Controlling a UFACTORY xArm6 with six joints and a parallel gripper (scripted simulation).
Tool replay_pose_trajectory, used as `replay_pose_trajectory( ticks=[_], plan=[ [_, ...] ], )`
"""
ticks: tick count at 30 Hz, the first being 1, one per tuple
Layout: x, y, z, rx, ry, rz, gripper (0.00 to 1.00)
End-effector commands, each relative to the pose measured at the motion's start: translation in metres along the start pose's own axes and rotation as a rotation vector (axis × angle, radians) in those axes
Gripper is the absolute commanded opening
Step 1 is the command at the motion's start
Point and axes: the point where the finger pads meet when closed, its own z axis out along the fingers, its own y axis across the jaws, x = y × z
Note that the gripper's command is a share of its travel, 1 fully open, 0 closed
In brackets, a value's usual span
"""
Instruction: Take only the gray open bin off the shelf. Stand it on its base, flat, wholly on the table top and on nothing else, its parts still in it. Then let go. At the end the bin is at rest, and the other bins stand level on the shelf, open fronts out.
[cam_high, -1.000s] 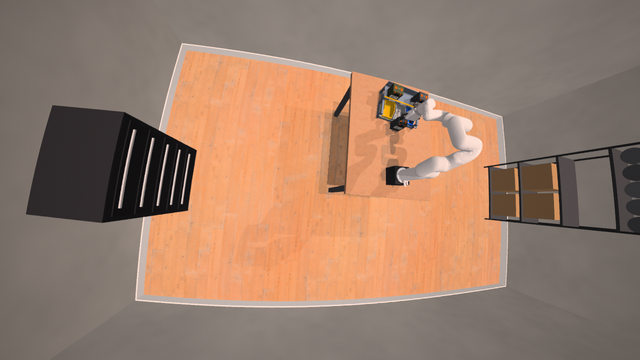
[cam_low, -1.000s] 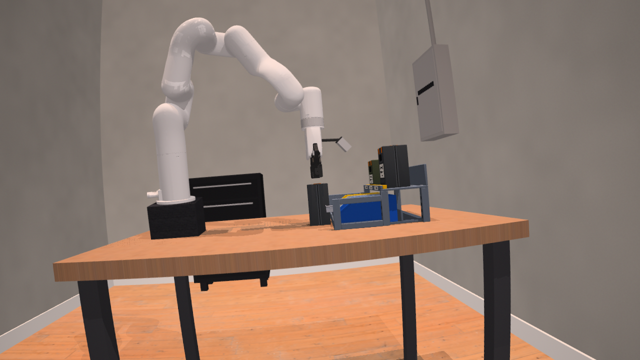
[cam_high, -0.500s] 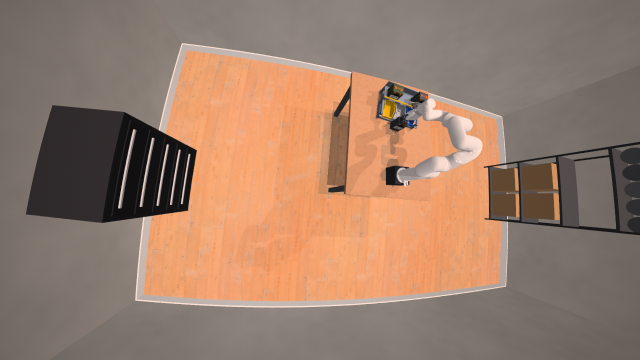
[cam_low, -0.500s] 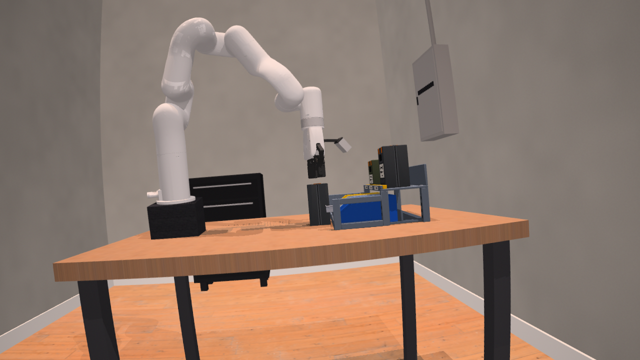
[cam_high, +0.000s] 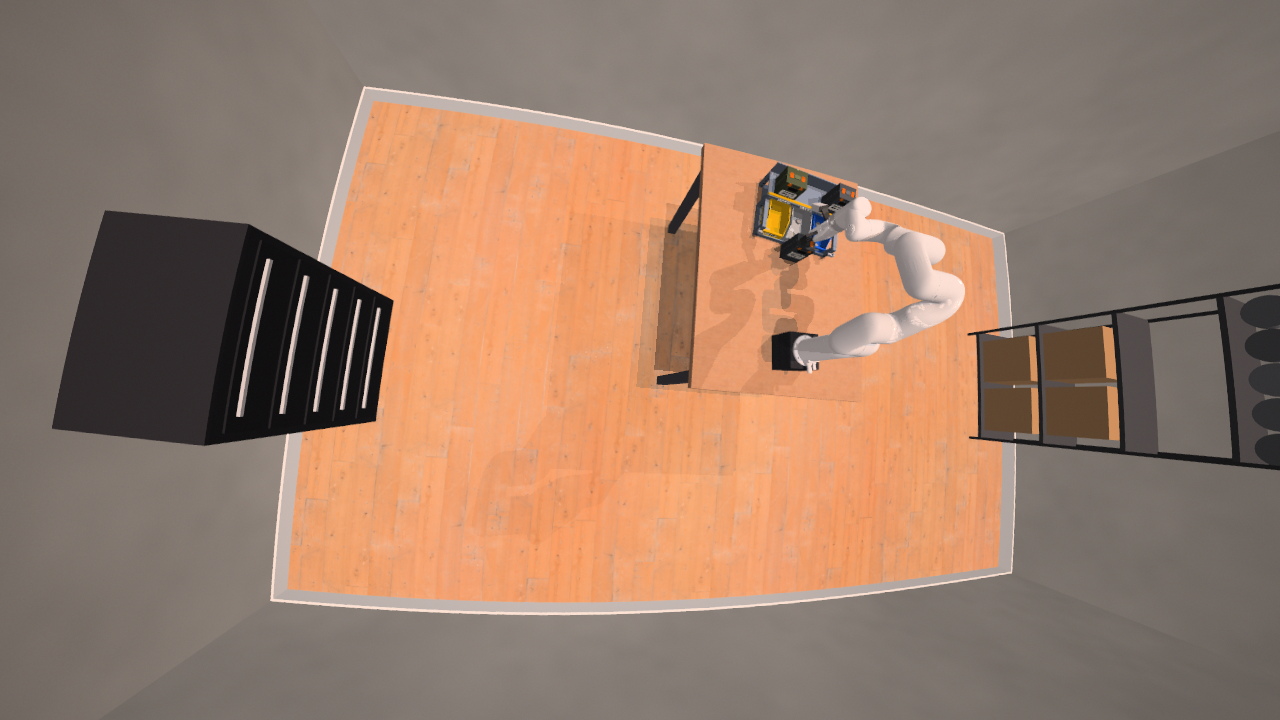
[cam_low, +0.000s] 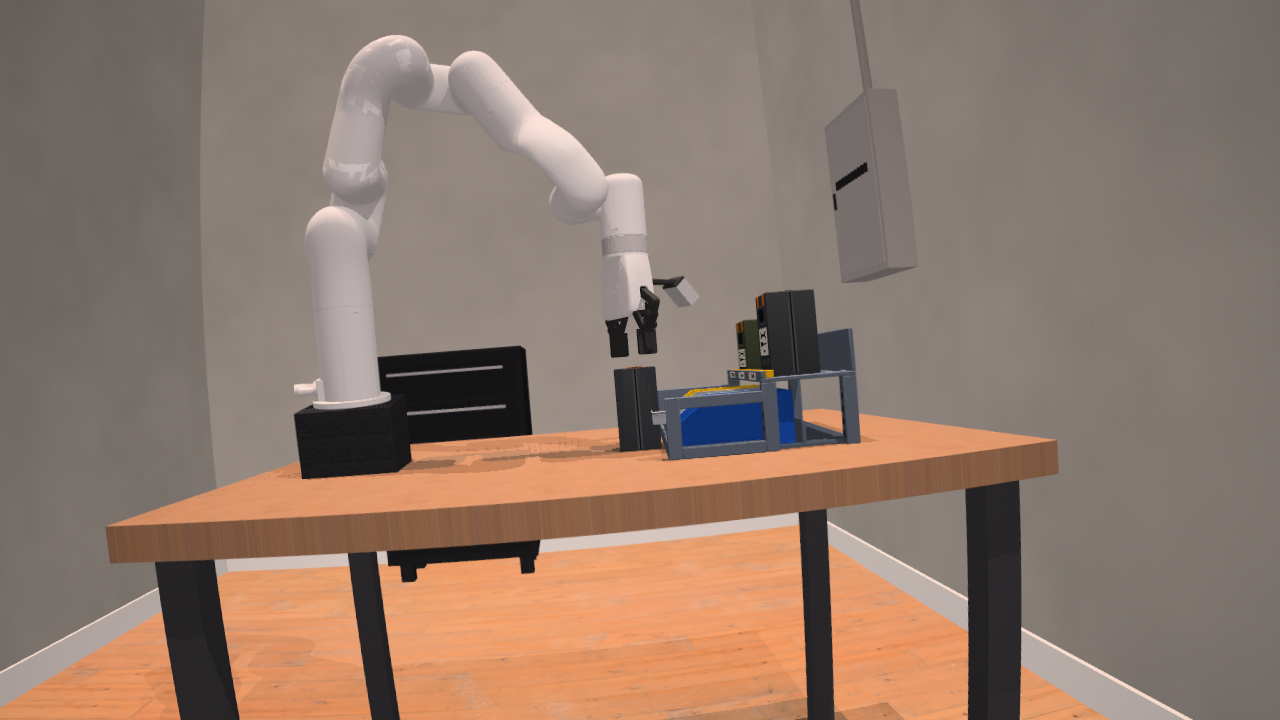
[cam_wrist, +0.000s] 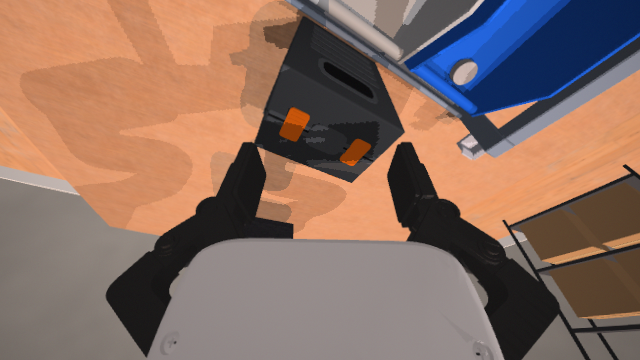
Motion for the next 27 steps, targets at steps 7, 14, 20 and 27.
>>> replay_pose_trajectory(
  ticks=[7, 14, 20, 27],
  plan=[
    [0.0014, 0.0005, -0.0016, -0.002, 0.004, -0.259, 1.0],
    [0.0014, 0.0005, -0.0016, -0.002, 0.004, -0.259, 1.0],
    [0.0014, 0.0005, -0.0016, -0.002, 0.004, -0.466, 1.0],
    [0.0014, 0.0005, -0.0016, -0.002, 0.004, -0.518, 1.0]
  ],
)
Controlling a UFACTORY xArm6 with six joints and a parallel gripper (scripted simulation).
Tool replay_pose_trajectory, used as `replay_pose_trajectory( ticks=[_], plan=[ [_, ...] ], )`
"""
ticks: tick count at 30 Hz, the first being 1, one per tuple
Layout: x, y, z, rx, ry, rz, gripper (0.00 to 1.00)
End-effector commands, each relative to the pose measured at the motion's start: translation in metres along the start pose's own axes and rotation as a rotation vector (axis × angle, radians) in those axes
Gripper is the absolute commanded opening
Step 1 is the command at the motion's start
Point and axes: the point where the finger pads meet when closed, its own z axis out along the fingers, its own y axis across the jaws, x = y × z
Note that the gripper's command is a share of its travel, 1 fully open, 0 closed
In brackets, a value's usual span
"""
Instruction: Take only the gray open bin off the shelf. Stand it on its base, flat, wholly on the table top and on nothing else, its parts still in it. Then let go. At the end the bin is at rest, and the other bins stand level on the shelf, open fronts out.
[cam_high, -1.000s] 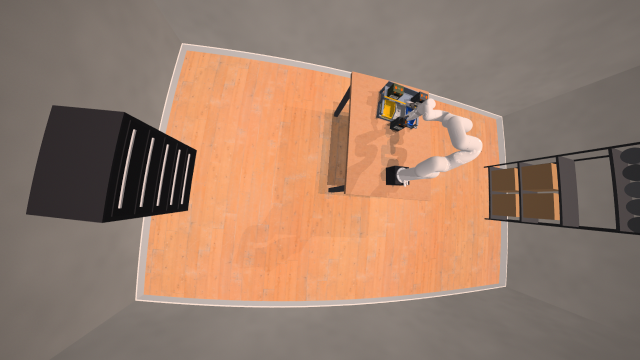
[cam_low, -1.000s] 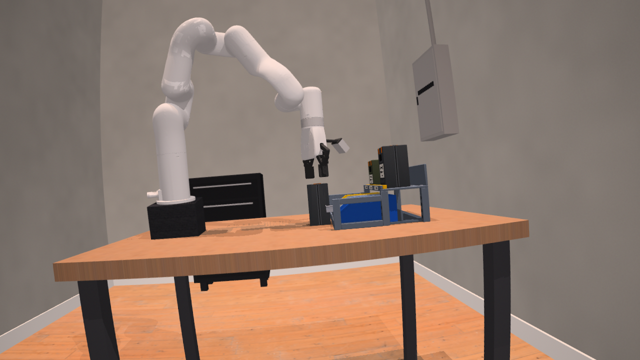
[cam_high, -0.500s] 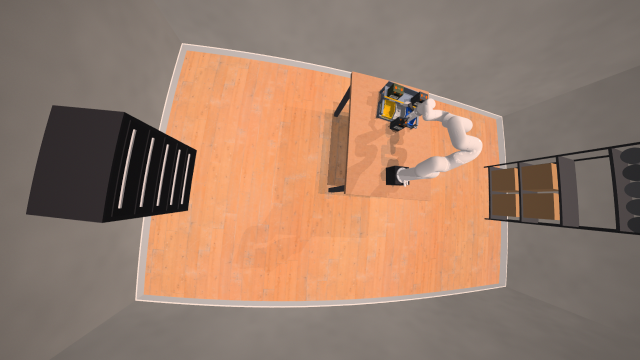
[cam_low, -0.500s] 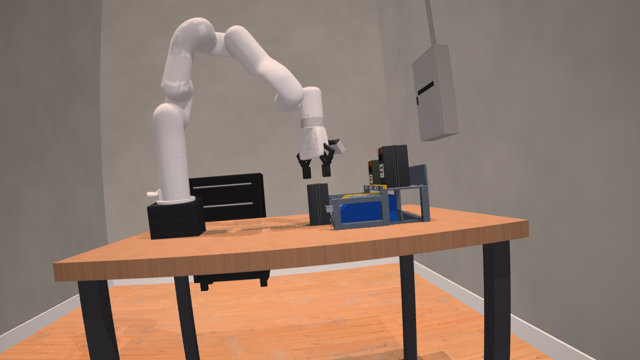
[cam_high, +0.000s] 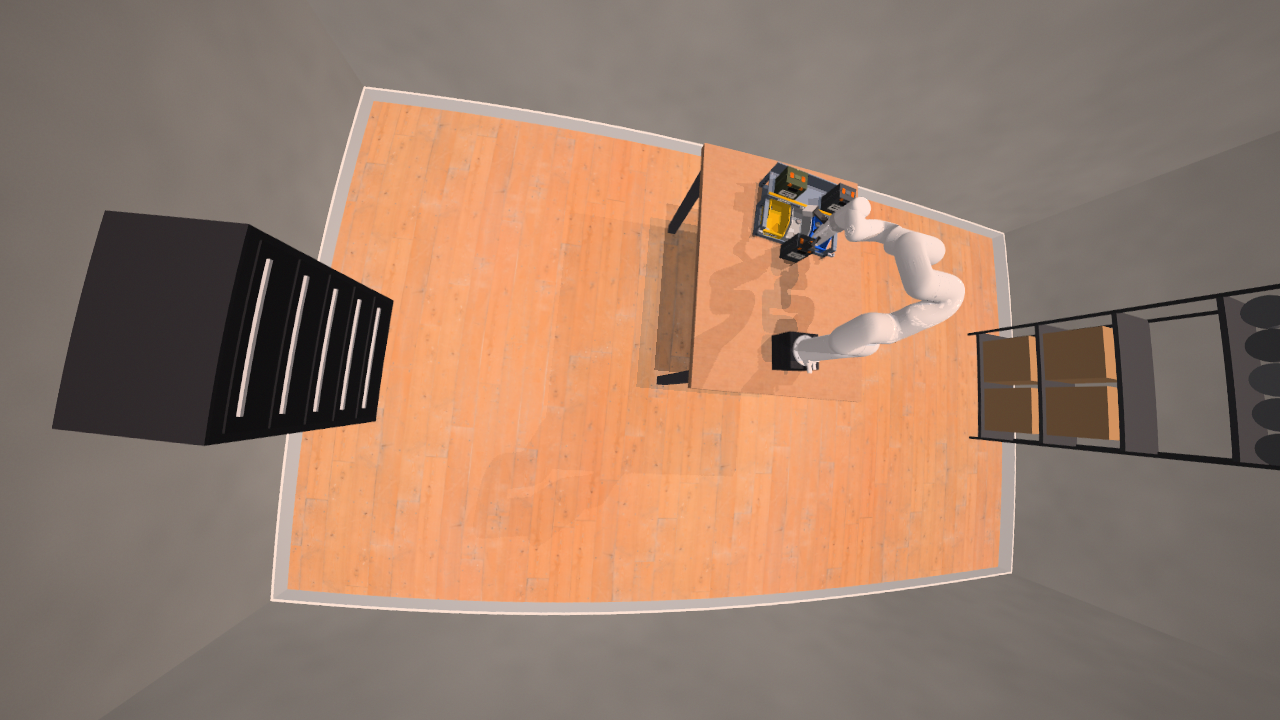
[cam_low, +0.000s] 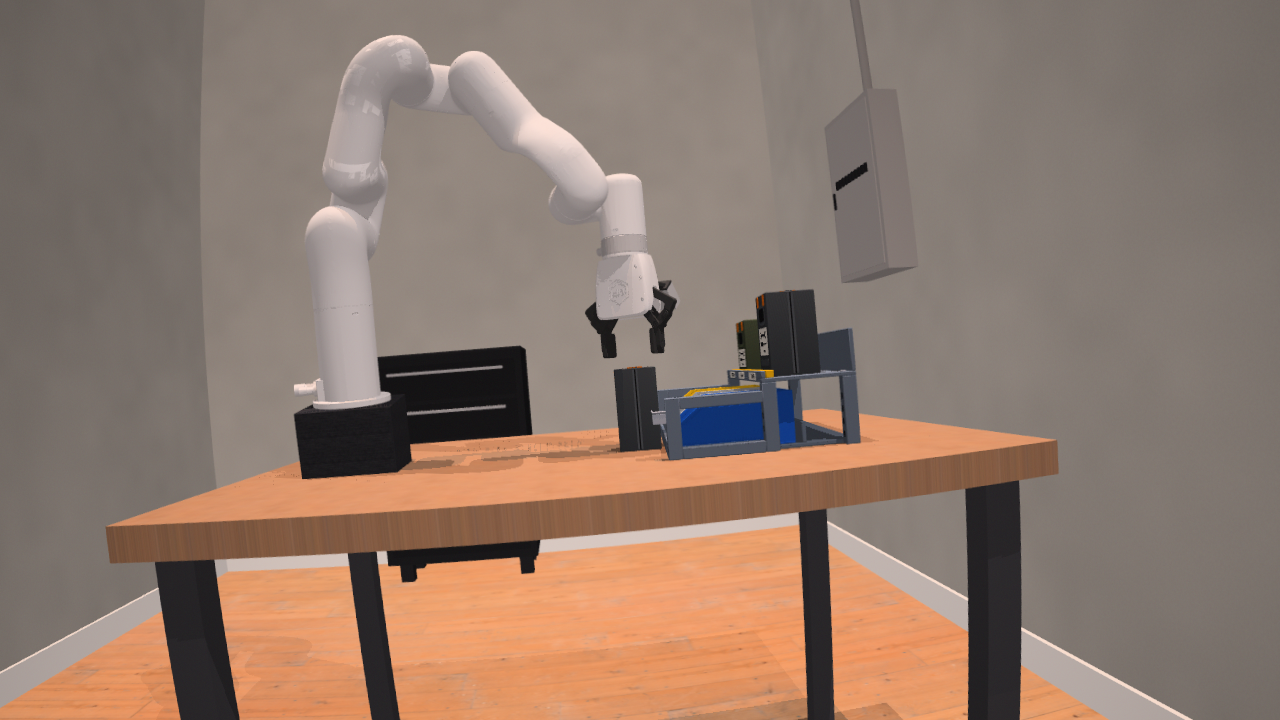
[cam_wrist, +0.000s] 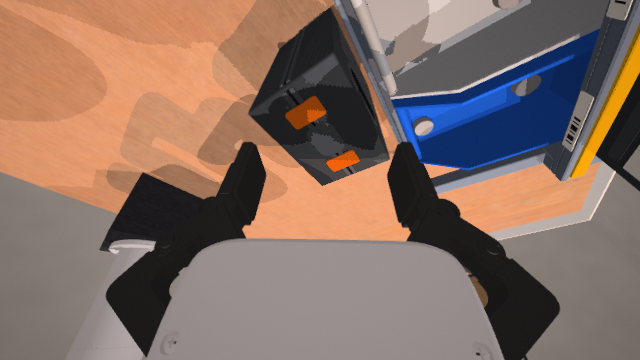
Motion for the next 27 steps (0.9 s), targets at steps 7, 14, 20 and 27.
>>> replay_pose_trajectory(
  ticks=[7, 14, 20, 27],
  plan=[
    [0.0009, 0.0013, -0.0016, 0.002, 0.008, -0.069, 1.0],
    [0.0009, 0.0013, -0.0016, 0.002, 0.008, -0.277, 1.0],
    [0.0009, 0.0013, -0.0016, 0.002, 0.008, -0.277, 1.0],
    [0.0009, 0.0013, -0.0016, 0.002, 0.009, -0.484, 1.0]
  ],
)
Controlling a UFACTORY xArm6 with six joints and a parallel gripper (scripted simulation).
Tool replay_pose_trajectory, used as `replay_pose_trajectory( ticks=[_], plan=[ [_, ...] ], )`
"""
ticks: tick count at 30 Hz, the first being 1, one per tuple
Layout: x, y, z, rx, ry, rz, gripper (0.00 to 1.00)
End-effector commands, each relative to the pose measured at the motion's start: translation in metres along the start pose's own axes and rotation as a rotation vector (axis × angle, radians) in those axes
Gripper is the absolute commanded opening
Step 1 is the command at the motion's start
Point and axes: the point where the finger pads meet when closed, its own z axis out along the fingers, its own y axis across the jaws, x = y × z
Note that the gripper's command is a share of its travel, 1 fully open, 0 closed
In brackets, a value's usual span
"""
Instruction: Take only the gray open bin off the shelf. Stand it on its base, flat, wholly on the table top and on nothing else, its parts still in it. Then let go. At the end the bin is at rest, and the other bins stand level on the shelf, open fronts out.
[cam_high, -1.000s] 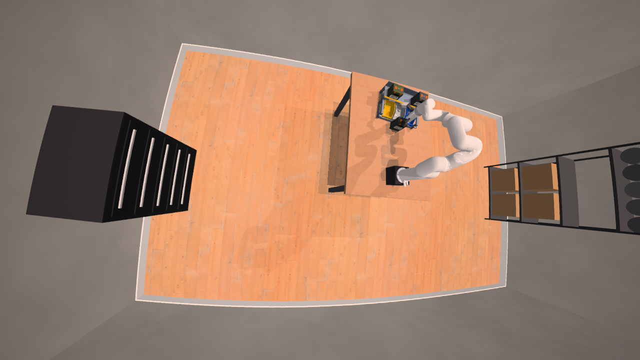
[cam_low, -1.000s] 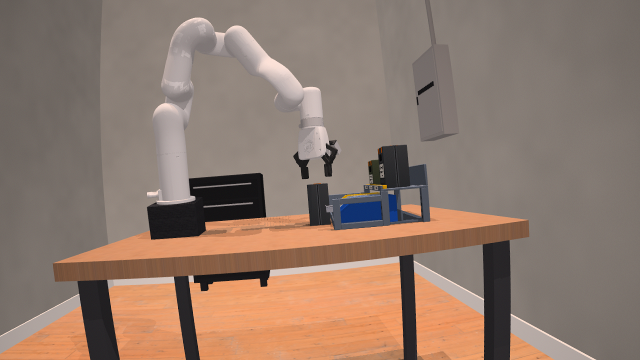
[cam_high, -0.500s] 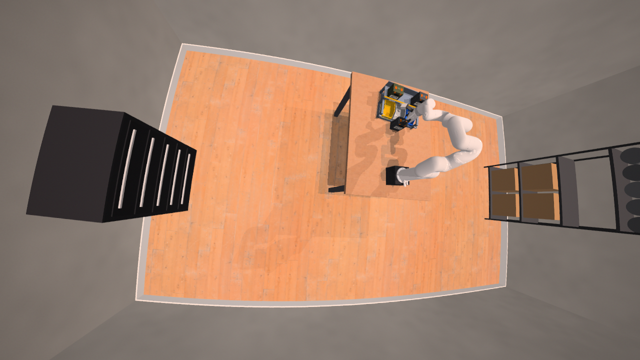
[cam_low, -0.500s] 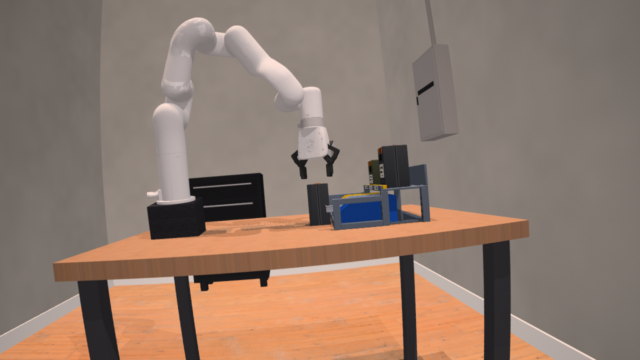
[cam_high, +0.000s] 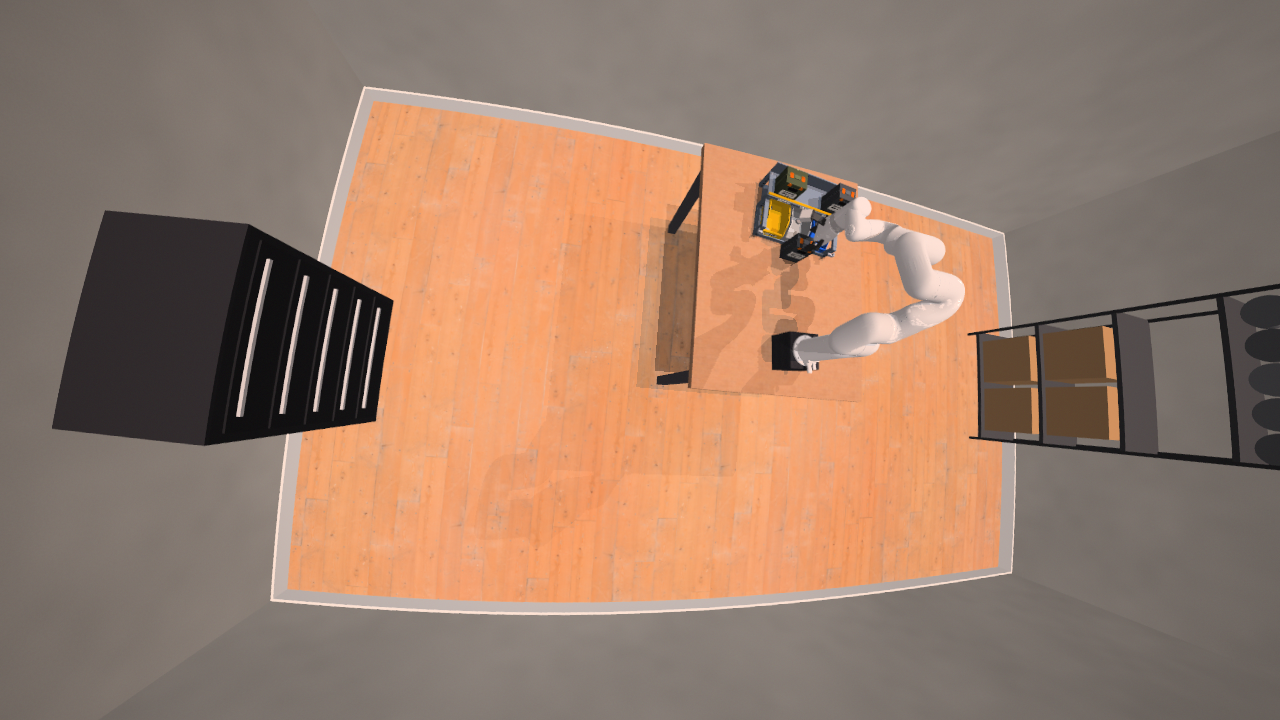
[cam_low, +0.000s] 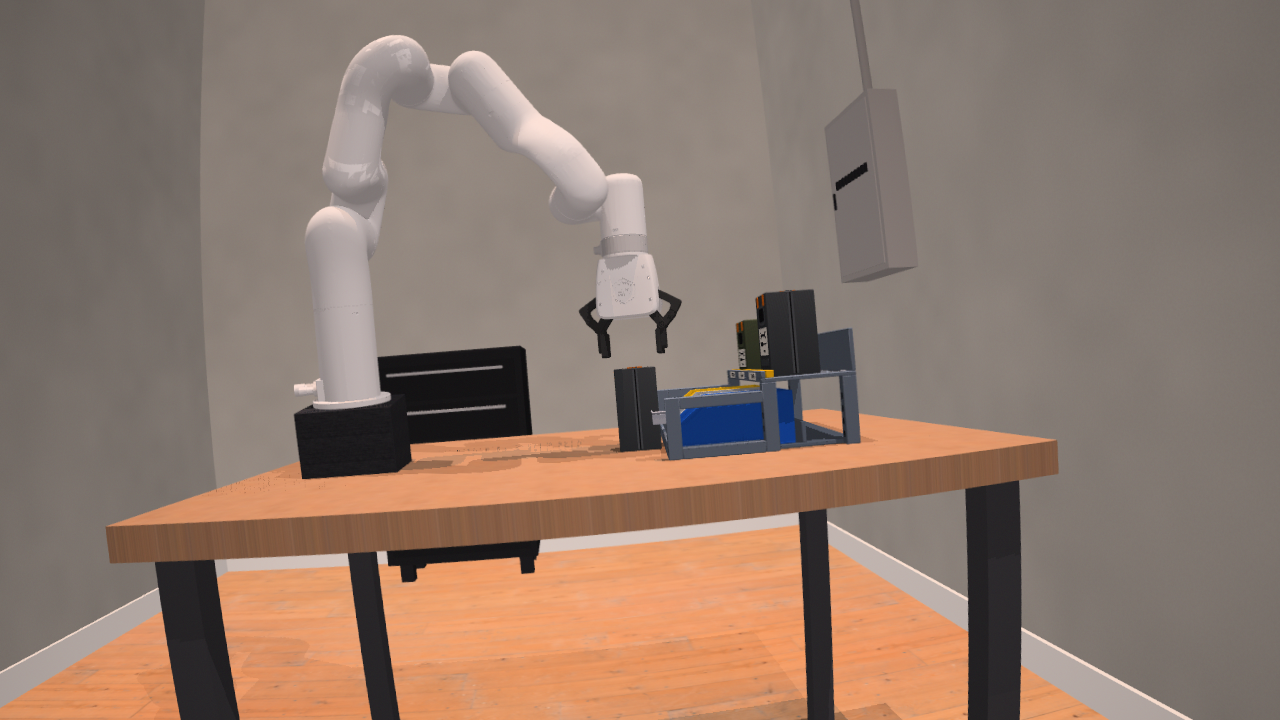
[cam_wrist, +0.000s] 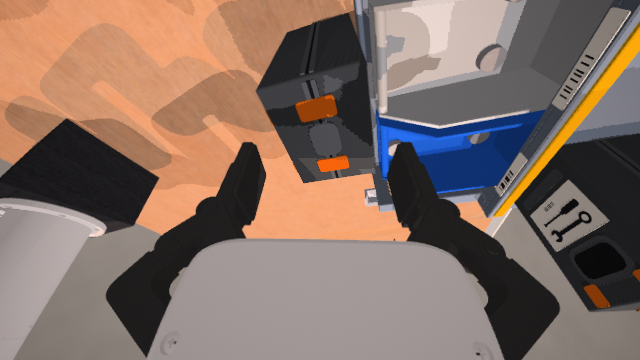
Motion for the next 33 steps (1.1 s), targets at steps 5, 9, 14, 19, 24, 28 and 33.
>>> replay_pose_trajectory(
  ticks=[5, 9, 14, 19, 24, 28, 33],
  plan=[
    [0.0006, 0.0013, -0.0015, -0.002, 0.004, -0.217, 1.0],
    [0.0006, 0.0013, -0.0015, -0.002, 0.004, -0.217, 1.0],
    [0.0006, 0.0014, -0.0016, -0.003, 0.003, -0.22, 1.0],
    [0.0006, 0.0013, -0.0015, -0.002, 0.004, -0.237, 1.0],
    [0.0006, 0.0013, -0.0015, -0.002, 0.004, -0.237, 1.0],
    [0.0006, 0.0013, -0.0015, -0.002, 0.004, -0.237, 1.0],
    [0.0006, 0.0013, -0.0015, -0.002, 0.004, -0.237, 1.0]
  ],
)
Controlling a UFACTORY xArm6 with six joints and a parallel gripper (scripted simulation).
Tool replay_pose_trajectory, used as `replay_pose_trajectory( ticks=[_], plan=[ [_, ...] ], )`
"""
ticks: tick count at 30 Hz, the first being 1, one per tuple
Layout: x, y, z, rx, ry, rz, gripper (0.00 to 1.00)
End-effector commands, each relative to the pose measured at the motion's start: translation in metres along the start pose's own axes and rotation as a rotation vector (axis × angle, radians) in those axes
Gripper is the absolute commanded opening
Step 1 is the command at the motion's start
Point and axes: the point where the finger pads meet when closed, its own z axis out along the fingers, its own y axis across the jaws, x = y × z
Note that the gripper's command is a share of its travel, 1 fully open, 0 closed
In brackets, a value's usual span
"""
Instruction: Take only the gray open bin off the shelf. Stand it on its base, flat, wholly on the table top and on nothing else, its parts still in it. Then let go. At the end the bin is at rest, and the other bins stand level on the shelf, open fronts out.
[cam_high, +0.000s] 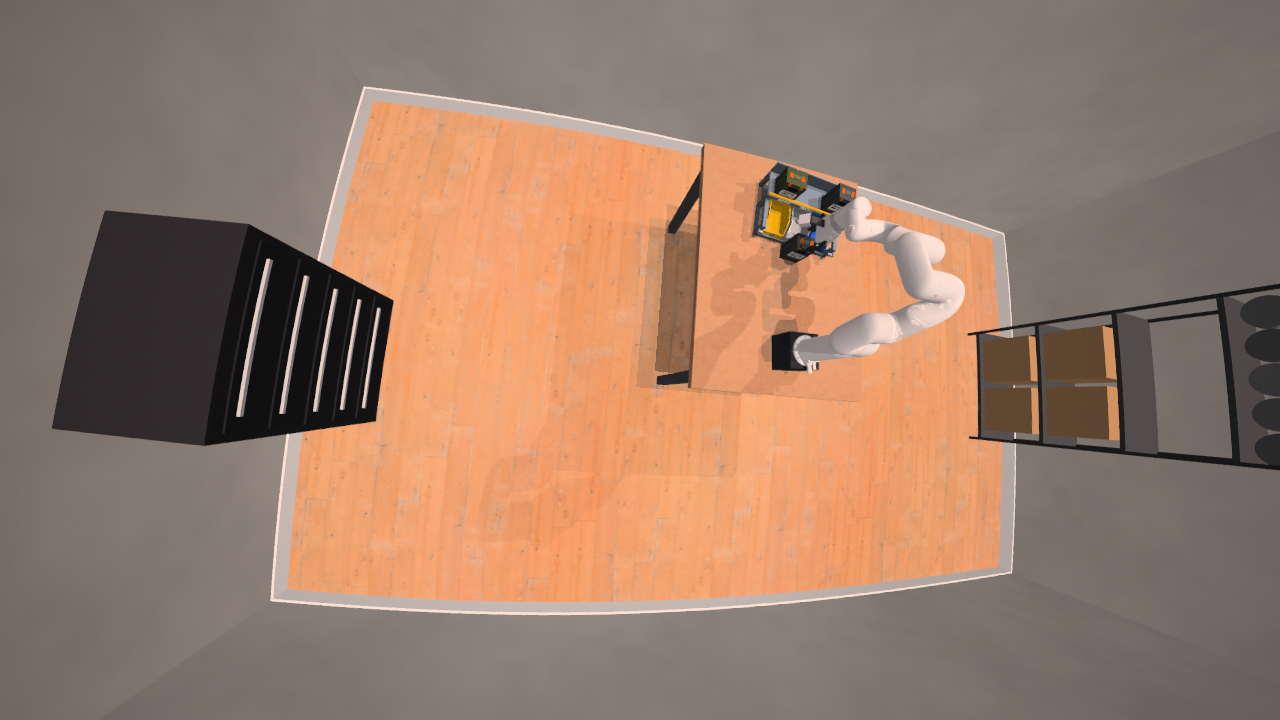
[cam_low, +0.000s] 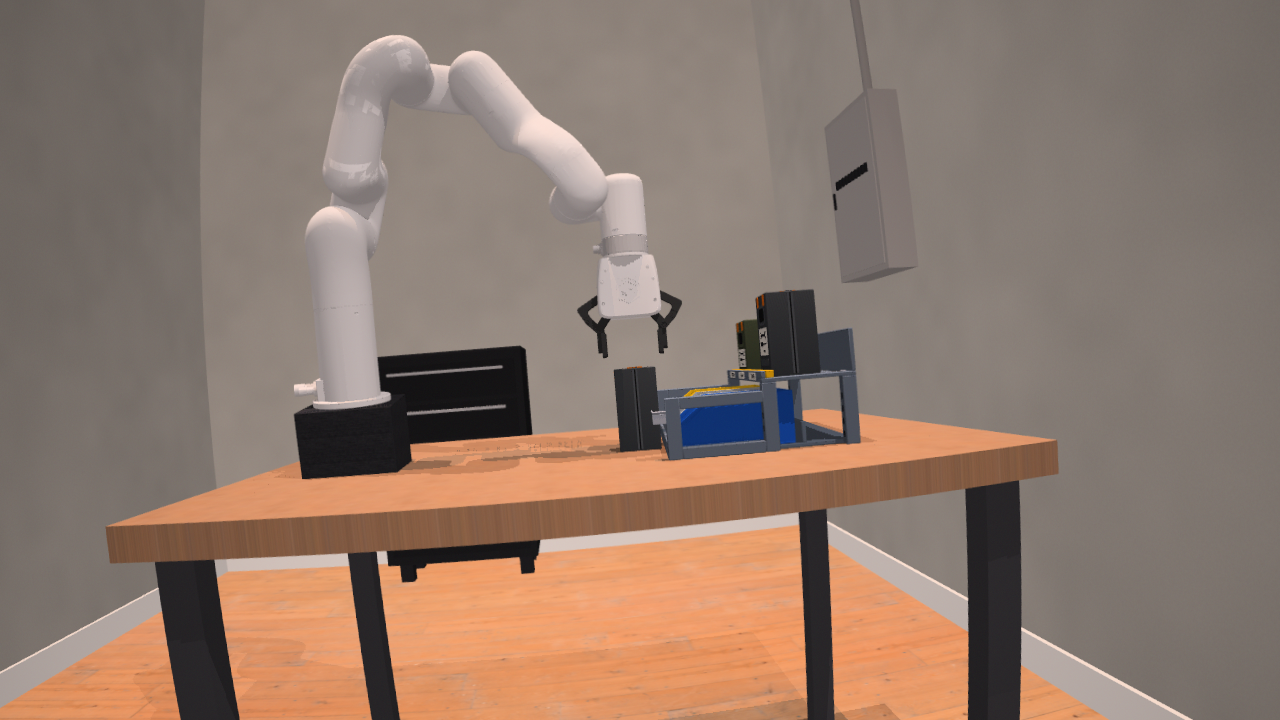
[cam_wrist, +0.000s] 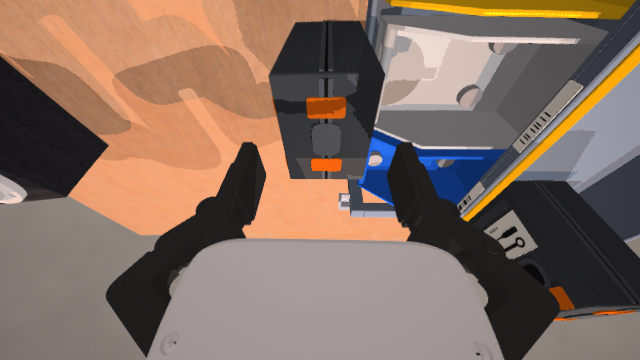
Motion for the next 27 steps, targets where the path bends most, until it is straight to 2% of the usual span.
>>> replay_pose_trajectory(
  ticks=[1, 14, 19, 27],
  plan=[
    [0.0, 0.002, -0.002, -0.004, 0.001, 0.0, 1.0],
    [0.0, 0.002, -0.002, -0.004, 0.001, 0.0, 1.0],
    [0.0, 0.002, 0.028, -0.004, 0.001, 0.0, 1.0],
    [0.0, 0.002, 0.028, -0.004, 0.001, 0.0, 1.0]
  ],
)
